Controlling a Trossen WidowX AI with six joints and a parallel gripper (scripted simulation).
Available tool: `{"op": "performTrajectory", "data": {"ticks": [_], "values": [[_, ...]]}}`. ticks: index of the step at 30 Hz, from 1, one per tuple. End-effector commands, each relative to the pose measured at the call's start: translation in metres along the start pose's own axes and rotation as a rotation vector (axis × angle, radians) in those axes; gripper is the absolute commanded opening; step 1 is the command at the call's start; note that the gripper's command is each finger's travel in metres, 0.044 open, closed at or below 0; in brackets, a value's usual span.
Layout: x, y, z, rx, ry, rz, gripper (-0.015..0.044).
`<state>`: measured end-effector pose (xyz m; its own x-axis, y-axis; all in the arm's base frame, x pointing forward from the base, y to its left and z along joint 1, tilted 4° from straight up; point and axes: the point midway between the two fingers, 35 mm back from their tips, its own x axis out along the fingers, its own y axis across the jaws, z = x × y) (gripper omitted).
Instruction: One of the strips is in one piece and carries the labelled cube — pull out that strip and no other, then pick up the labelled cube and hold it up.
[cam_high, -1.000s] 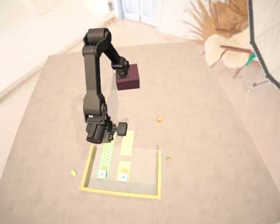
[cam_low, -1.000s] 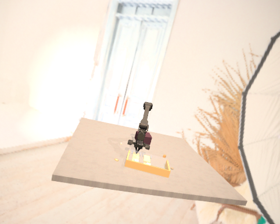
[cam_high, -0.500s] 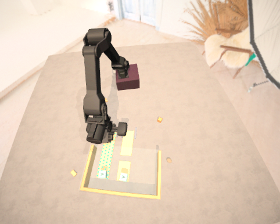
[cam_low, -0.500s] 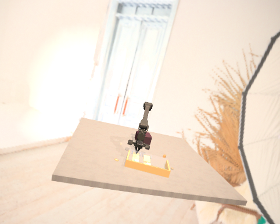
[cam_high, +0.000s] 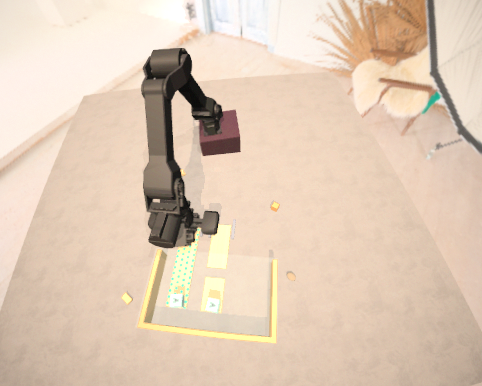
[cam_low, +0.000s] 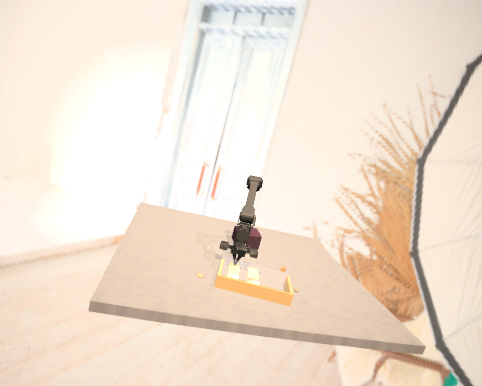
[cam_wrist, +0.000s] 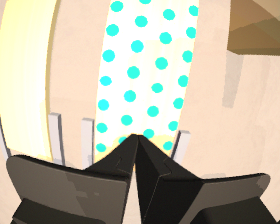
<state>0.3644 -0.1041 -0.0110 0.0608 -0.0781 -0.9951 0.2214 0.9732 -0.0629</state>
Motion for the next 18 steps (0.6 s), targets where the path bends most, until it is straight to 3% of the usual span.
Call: {"op": "performTrajectory", "data": {"ticks": [1, 18], "values": [[0.002, 0.001, 0.0, -0.003, 0.0, 0.005, 0.0], [0.003, 0.0, -0.014, -0.003, 0.002, 0.005, 0.0]]}}
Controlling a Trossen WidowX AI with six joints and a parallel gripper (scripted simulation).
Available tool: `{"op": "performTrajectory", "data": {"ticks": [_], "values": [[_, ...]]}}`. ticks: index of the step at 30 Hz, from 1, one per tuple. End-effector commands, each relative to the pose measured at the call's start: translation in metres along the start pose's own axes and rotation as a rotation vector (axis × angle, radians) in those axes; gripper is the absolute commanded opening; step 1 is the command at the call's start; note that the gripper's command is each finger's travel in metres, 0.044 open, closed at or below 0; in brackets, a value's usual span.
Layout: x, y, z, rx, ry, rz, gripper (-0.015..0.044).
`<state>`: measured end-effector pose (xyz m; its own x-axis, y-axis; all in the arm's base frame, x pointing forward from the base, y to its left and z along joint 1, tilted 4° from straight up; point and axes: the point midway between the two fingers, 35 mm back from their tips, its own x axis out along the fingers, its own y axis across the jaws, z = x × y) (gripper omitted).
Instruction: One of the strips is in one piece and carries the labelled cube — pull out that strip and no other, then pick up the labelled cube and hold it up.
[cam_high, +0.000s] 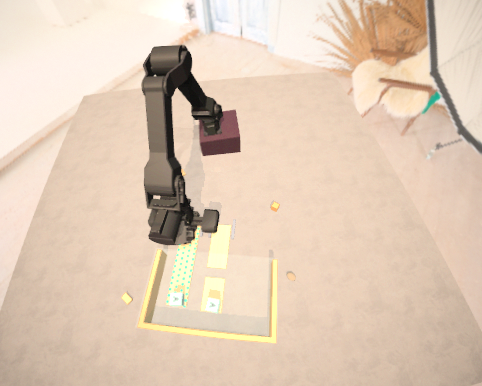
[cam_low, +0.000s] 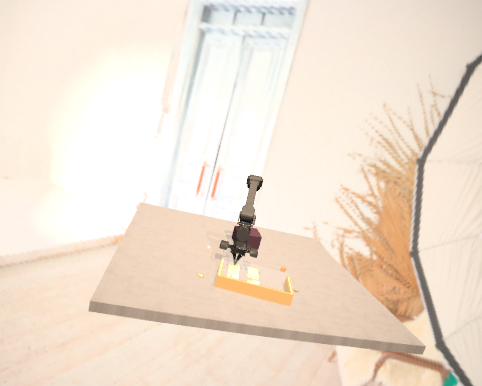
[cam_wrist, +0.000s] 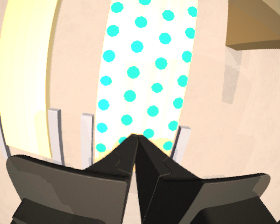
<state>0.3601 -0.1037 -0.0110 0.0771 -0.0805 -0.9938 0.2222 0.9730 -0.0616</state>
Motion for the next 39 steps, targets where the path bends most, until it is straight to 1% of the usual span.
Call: {"op": "performTrajectory", "data": {"ticks": [1, 39], "values": [[0.003, 0.001, -0.012, -0.004, 0.018, 0.004, 0.0], [0.005, 0.001, -0.07, -0.004, 0.023, 0.004, 0.0]]}}
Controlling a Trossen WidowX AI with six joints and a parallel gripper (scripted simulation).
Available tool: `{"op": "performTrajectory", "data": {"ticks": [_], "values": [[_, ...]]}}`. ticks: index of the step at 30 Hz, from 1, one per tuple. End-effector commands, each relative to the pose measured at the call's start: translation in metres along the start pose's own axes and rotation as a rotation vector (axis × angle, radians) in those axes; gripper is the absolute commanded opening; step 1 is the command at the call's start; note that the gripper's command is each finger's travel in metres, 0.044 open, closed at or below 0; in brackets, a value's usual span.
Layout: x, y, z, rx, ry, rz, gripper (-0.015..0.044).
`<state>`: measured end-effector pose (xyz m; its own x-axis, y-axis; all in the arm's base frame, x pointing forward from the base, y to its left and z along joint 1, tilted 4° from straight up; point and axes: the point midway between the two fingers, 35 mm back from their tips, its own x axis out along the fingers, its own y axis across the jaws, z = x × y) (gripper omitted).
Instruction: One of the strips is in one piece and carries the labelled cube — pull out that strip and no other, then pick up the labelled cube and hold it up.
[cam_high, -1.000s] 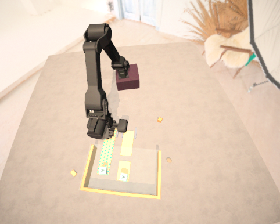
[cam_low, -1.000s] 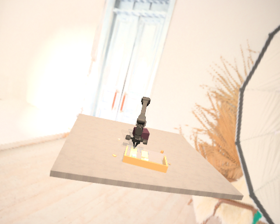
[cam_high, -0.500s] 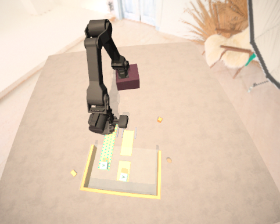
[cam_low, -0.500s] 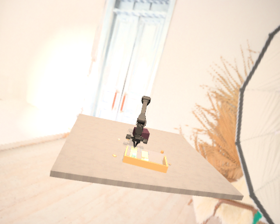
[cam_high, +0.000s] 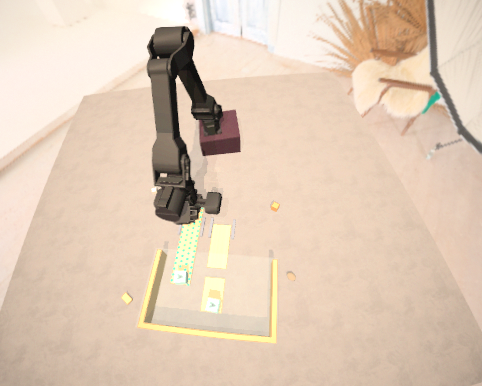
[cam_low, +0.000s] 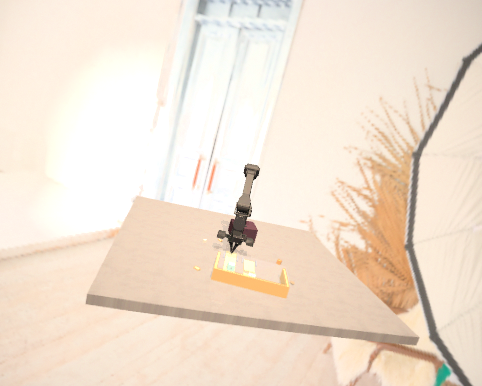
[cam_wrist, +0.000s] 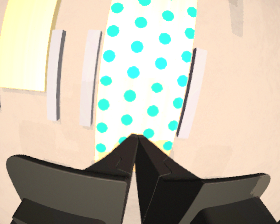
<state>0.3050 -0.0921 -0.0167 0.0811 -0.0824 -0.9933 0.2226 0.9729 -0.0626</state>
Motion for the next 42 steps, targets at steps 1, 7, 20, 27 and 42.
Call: {"op": "performTrajectory", "data": {"ticks": [1, 7, 20, 27, 42], "values": [[0.005, 0.001, -0.014, -0.005, 0.027, 0.005, 0.0], [0.005, 0.001, -0.023, -0.005, 0.028, 0.005, 0.0], [0.004, 0.001, -0.042, -0.005, 0.029, 0.005, 0.0], [0.004, 0.001, -0.052, -0.005, 0.03, 0.005, 0.0], [0.004, 0.001, -0.075, -0.005, 0.032, 0.005, 0.0]]}}
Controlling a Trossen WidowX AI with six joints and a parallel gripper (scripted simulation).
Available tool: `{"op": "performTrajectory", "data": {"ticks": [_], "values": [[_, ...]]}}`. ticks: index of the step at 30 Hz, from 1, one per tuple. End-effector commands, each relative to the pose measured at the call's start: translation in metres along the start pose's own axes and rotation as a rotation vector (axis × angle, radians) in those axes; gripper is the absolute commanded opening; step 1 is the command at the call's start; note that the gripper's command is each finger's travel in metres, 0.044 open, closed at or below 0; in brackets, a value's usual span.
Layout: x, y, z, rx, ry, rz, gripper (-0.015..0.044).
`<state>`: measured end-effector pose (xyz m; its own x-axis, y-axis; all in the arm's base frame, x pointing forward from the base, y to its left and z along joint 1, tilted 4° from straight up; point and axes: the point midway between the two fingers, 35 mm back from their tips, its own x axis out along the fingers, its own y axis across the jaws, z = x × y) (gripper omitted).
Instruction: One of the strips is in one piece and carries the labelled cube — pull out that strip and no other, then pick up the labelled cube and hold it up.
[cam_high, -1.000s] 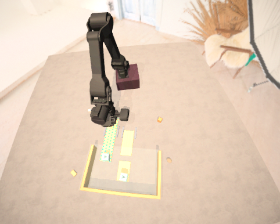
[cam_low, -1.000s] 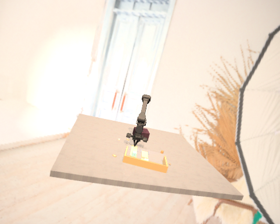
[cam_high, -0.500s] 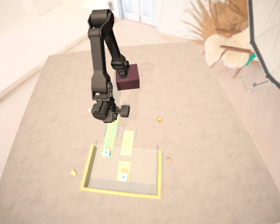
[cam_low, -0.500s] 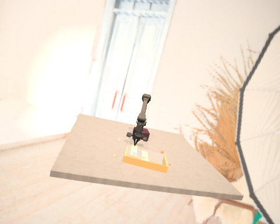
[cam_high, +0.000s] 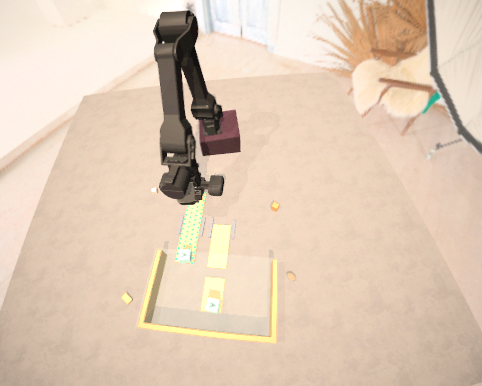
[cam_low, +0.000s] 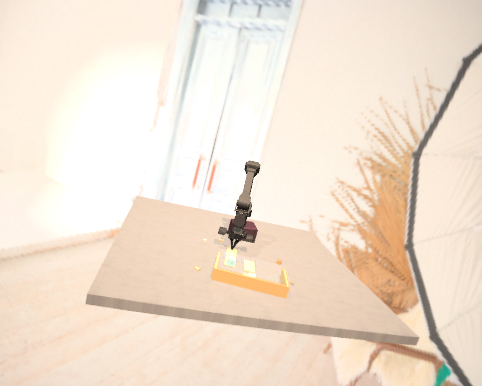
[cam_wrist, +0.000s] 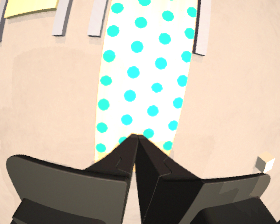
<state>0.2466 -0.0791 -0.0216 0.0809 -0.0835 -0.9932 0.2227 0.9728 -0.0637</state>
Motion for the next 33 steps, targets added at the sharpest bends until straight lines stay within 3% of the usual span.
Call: {"op": "performTrajectory", "data": {"ticks": [1, 33], "values": [[0.005, 0.001, -0.016, -0.005, 0.032, 0.006, 0.0], [0.004, 0.002, -0.058, -0.005, 0.035, 0.006, 0.0]]}}
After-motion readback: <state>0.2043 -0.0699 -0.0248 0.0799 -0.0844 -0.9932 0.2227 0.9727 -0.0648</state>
